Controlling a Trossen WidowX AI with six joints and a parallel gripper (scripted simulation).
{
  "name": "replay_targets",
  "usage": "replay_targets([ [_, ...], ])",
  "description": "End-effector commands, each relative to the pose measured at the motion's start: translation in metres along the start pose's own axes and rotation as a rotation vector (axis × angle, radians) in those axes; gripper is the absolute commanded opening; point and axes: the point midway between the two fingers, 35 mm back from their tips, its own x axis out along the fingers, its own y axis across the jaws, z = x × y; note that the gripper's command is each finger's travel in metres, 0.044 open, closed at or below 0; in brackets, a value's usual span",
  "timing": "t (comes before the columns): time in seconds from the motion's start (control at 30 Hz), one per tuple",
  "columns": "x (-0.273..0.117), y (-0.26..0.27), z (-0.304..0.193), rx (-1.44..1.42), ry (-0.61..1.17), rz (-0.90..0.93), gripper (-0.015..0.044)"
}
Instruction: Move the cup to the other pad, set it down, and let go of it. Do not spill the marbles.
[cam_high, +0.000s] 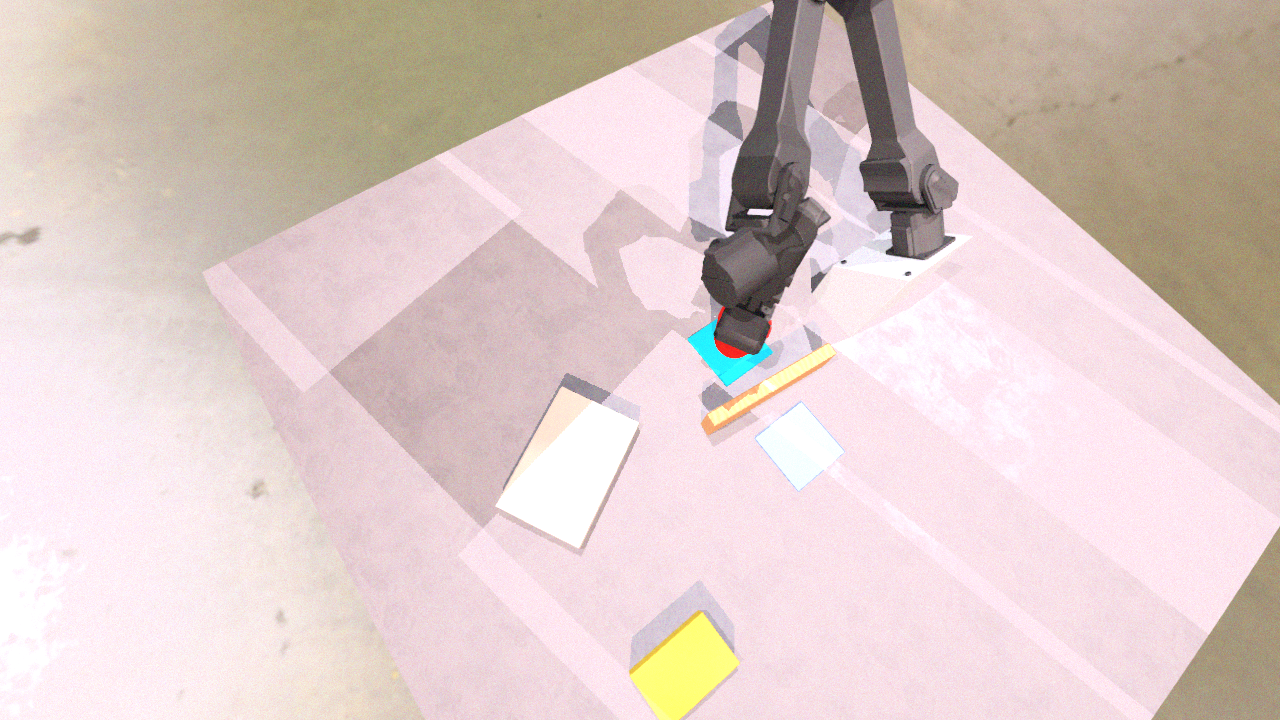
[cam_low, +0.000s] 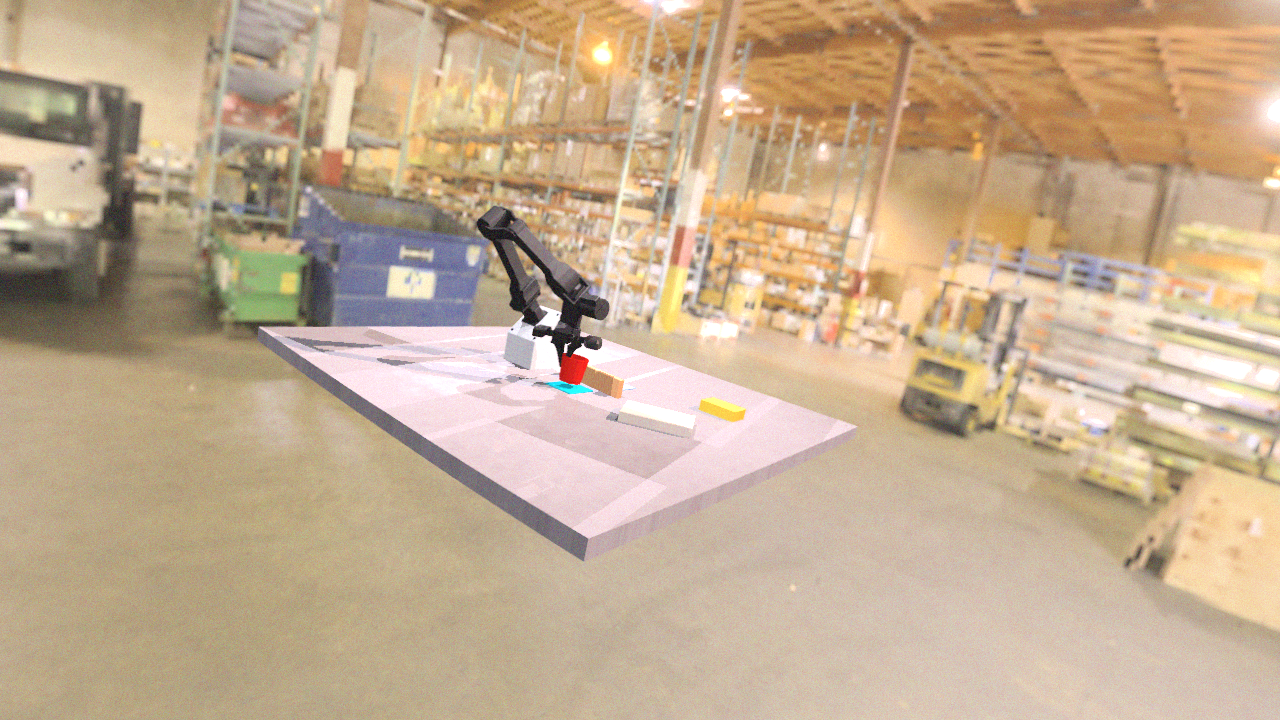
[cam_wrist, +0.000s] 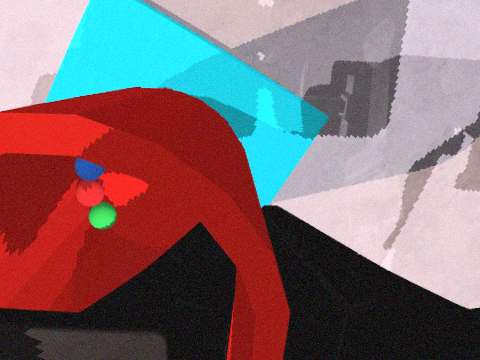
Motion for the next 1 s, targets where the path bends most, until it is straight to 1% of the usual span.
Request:
replay_targets([
  [0.0,0.0045,-0.0006,0.0000,-0.009,-0.003,-0.002,0.0000],
  [0.2,0.0106,-0.0017,0.0003,-0.009,-0.005,-0.003,0.0000],
  [0.6,0.0080,-0.0013,0.0004,0.000,-0.001,-0.001,0.0000],
  [0.77,0.0080,-0.0013,0.0004,0.000,-0.001,-0.001,0.0128],
  [0.97,0.0074,-0.0012,0.0003,0.000,-0.001,-0.001,0.0128],
])
